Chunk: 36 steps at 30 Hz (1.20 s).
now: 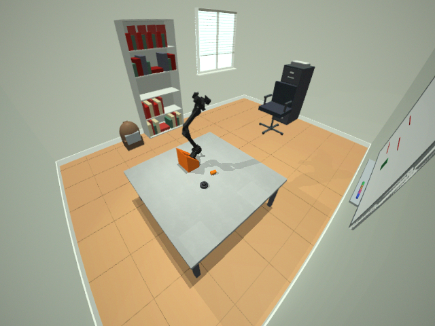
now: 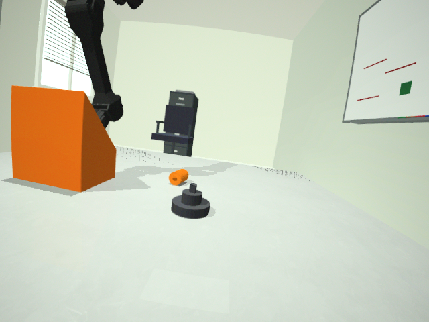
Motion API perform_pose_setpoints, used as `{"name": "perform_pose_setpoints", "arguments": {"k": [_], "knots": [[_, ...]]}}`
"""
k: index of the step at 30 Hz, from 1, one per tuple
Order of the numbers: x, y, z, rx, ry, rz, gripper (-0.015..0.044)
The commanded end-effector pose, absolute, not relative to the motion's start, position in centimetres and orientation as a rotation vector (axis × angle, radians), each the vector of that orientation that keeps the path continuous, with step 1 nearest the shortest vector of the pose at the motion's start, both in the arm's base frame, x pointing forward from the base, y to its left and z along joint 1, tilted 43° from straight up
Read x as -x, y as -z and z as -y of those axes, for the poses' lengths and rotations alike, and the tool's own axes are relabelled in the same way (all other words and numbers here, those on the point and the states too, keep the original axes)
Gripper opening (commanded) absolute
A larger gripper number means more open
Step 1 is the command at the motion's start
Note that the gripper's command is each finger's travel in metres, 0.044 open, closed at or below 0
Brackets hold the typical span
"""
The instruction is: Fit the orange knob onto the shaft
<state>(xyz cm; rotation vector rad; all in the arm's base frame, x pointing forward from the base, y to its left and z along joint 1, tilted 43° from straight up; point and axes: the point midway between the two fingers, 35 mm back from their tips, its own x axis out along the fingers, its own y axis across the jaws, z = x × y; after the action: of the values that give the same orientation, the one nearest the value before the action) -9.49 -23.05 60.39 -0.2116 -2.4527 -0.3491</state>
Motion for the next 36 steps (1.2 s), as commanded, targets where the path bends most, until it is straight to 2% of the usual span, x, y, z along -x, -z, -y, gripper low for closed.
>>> {"name": "perform_pose_setpoints", "arguments": {"k": [1,4,9,14,18,25,30,36], "knots": [[9.6,-60.6,22.3,0.223,0.319,2.451,0.0426],[11.0,-62.0,15.1,0.321,-0.033,2.439,0.0440],[11.7,-62.2,8.7,0.397,-0.386,2.377,0.0440],[10.8,-61.8,1.1,0.528,-0.708,2.163,0.0440],[9.0,-60.1,-6.7,0.573,-1.080,1.884,0.0440],[4.1,-55.8,-16.4,0.558,-1.476,1.322,0.0440],[-0.8,-51.5,-21.9,0.477,-1.629,0.845,0.0440],[-8.1,-45.4,-25.9,0.346,-1.609,0.305,0.0440]]}}
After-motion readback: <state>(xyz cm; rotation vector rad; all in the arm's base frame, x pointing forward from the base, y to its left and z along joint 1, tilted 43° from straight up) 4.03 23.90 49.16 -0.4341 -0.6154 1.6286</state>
